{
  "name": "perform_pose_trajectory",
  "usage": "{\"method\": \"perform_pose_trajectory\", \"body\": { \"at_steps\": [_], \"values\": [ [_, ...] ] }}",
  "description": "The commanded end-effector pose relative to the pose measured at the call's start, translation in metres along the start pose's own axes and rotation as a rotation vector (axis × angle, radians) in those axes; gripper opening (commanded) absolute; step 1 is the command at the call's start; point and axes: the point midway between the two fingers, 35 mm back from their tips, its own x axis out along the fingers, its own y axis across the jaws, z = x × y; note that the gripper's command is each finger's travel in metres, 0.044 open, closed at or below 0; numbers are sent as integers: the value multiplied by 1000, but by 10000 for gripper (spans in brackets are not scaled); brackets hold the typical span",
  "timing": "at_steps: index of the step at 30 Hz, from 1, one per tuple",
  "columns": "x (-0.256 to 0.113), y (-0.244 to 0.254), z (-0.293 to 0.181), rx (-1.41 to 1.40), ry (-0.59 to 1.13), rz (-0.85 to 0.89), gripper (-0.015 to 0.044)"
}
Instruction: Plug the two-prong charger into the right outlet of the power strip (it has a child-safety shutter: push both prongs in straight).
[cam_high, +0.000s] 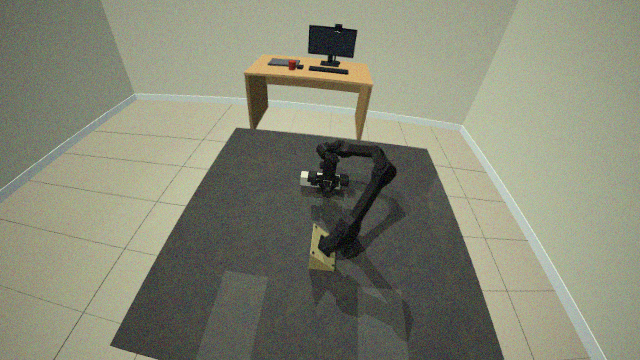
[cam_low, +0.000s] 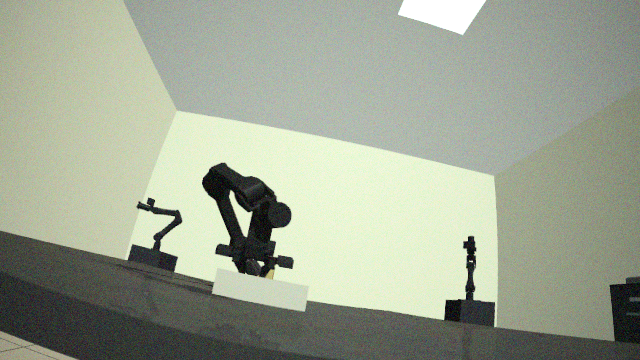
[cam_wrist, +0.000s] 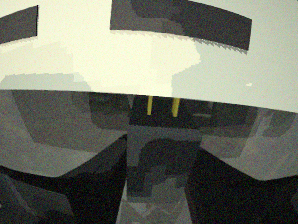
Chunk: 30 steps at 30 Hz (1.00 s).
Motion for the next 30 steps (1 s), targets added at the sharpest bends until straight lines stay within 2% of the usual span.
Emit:
{"method": "perform_pose_trajectory", "body": {
  "at_steps": [1,30],
  "values": [
    [0,-1,1,-5,-2,-6,0],
    [-1,-1,8,-5,-2,-6,0]
  ]
}}
